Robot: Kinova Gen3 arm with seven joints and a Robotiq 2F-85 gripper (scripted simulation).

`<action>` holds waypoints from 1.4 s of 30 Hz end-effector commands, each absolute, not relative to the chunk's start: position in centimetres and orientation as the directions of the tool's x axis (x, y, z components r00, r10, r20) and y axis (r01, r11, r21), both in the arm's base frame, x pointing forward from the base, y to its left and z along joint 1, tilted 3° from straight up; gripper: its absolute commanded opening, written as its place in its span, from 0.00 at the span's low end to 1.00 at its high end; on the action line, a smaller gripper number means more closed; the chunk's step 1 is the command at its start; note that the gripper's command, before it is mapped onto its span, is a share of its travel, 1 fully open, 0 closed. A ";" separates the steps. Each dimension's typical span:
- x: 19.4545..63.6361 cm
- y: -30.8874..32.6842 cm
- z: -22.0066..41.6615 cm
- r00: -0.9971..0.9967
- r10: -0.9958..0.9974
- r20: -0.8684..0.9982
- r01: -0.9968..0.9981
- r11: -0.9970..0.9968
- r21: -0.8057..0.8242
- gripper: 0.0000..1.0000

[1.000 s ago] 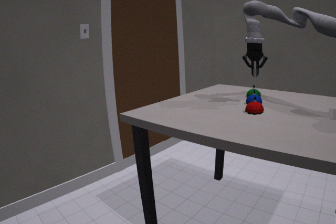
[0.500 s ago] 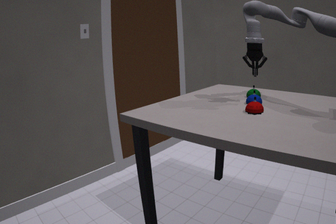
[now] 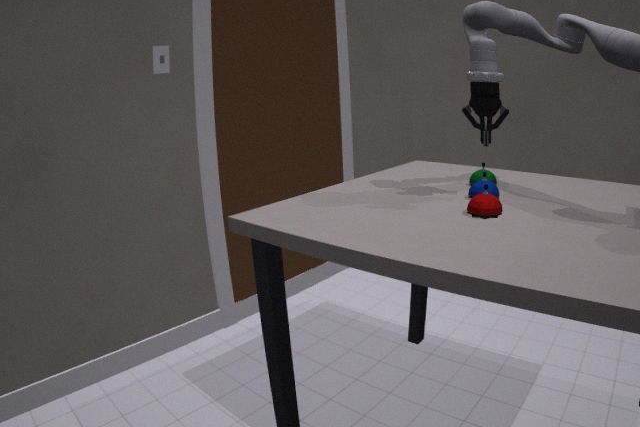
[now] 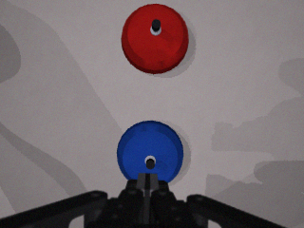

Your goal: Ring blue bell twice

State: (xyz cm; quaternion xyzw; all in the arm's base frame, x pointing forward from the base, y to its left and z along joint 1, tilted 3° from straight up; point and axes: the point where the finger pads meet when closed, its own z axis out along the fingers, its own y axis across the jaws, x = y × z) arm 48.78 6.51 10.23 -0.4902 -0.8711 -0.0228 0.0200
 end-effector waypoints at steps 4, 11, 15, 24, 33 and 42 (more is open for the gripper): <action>48.8 6.5 10.3 -0.519 0.853 0.056 0.855 0.518 0.021 0.00; 48.8 6.5 10.3 -0.519 0.853 0.056 0.855 0.518 0.021 0.00; 48.8 6.5 10.3 -0.519 0.853 0.056 0.855 0.518 0.021 0.00; 48.8 6.5 9.8 -0.519 0.853 0.055 0.855 0.519 0.019 0.00; 48.9 6.6 9.0 -0.519 0.853 0.055 0.855 0.519 0.019 0.00; 48.9 6.7 7.4 -0.519 0.853 0.055 0.855 0.519 0.019 0.00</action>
